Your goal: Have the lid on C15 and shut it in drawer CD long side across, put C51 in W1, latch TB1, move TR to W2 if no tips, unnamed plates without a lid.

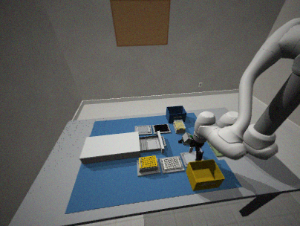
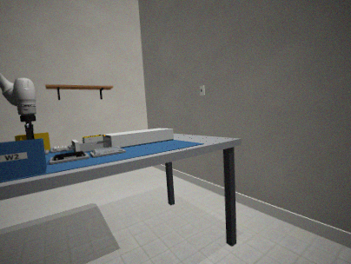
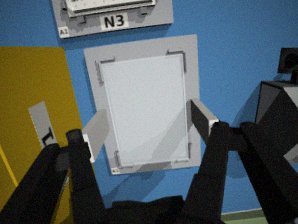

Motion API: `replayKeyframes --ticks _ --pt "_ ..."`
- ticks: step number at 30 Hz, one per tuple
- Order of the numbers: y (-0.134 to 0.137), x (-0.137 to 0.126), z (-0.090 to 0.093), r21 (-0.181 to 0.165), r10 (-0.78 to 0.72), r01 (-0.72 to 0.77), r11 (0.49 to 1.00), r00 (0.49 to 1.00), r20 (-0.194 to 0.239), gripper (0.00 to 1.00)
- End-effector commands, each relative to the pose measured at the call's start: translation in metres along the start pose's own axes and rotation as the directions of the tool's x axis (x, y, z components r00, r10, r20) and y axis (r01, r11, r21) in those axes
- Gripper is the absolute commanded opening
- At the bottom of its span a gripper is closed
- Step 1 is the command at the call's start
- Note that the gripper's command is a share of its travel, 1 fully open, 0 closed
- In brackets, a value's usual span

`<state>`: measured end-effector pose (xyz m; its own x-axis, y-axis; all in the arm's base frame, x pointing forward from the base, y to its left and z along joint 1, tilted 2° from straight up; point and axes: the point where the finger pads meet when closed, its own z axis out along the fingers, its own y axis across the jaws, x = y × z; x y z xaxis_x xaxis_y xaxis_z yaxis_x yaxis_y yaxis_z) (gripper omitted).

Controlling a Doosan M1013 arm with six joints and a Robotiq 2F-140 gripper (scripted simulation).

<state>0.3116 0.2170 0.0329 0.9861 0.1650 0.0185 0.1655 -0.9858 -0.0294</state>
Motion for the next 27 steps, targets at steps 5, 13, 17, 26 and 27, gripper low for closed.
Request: replayKeyframes --ticks 5,13,17,26,27 --pt "0.0 0.0 0.0002 0.0 0.0 0.0 1.0 1.0 0.0 0.66" --pt "0.0 0.0 0.0002 0.0 0.0 0.0 1.0 1.0 0.0 0.63" --pt "0.0 0.0 0.0002 0.0 0.0 0.0 1.0 1.0 0.0 0.61" --pt "0.0 0.0 0.0002 0.0 0.0 0.0 1.0 1.0 0.0 0.57" --pt "0.0 0.0 0.0002 0.0 0.0 0.0 1.0 1.0 0.0 0.56"
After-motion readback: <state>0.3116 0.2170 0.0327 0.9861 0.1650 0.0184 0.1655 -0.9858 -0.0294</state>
